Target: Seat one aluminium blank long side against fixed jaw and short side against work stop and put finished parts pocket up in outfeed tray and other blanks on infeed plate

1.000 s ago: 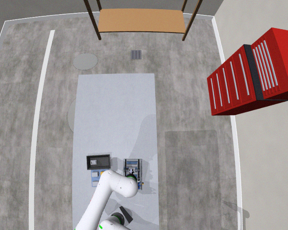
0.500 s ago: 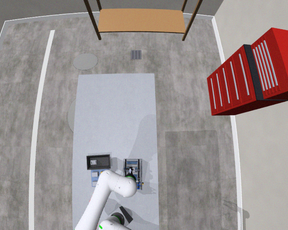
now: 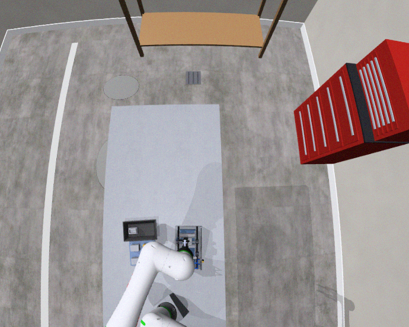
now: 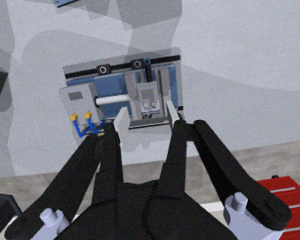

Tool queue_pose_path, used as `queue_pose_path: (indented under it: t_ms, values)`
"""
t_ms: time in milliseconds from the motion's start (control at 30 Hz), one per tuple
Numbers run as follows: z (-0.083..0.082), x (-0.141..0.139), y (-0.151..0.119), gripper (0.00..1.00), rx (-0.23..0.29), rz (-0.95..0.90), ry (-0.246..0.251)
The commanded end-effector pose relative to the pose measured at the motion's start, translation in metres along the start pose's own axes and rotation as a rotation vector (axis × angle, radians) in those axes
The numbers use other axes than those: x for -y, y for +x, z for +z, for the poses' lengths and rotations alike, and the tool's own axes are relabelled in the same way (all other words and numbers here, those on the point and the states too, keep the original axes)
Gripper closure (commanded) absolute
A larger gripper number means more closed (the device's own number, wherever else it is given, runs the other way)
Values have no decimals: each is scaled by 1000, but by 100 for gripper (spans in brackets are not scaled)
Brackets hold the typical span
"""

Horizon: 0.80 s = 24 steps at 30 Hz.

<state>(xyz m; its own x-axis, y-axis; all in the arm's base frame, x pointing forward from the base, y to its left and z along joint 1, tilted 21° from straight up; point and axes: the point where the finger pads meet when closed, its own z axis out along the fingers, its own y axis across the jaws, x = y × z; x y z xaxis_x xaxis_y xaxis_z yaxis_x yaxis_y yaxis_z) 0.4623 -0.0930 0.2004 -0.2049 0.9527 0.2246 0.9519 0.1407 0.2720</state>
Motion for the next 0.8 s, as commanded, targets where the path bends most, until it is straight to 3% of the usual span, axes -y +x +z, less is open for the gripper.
queue_pose_path:
  t_ms: [0, 400, 767]
  values:
    - [0, 0, 0, 60, 0, 0, 0]
    - [2, 0, 0, 60, 0, 0, 0]
    - [15, 0, 0, 60, 0, 0, 0]
